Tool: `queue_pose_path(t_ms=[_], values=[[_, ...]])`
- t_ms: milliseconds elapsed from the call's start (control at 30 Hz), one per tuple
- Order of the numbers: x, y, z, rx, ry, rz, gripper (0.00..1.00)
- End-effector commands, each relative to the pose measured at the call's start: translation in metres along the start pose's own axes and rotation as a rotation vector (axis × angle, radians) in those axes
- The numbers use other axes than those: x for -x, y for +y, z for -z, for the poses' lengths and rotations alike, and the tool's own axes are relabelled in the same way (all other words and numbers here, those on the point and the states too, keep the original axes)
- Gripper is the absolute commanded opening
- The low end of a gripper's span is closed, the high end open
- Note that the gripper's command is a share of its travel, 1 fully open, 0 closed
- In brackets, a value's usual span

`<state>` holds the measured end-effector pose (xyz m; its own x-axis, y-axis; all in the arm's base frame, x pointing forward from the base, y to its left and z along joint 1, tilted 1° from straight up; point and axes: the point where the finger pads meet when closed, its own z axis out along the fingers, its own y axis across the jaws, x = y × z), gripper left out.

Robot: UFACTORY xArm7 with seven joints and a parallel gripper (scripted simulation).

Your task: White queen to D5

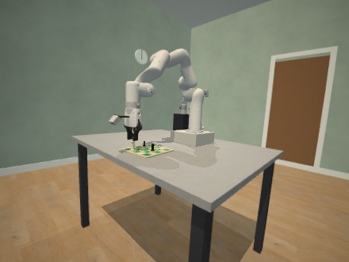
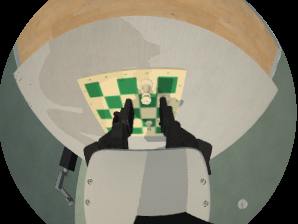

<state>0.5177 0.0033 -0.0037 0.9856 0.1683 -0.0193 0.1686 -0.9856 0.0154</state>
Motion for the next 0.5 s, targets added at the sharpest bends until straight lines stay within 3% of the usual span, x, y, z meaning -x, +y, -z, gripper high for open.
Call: queue_pose_path(t_ms=[0,467], values=[[-0.0017,0.0002,0.0019,0.001,0.005,0.0,0.42],[-0.0018,0.0003,-0.0066,0.001,0.005,0.0,0.42]])
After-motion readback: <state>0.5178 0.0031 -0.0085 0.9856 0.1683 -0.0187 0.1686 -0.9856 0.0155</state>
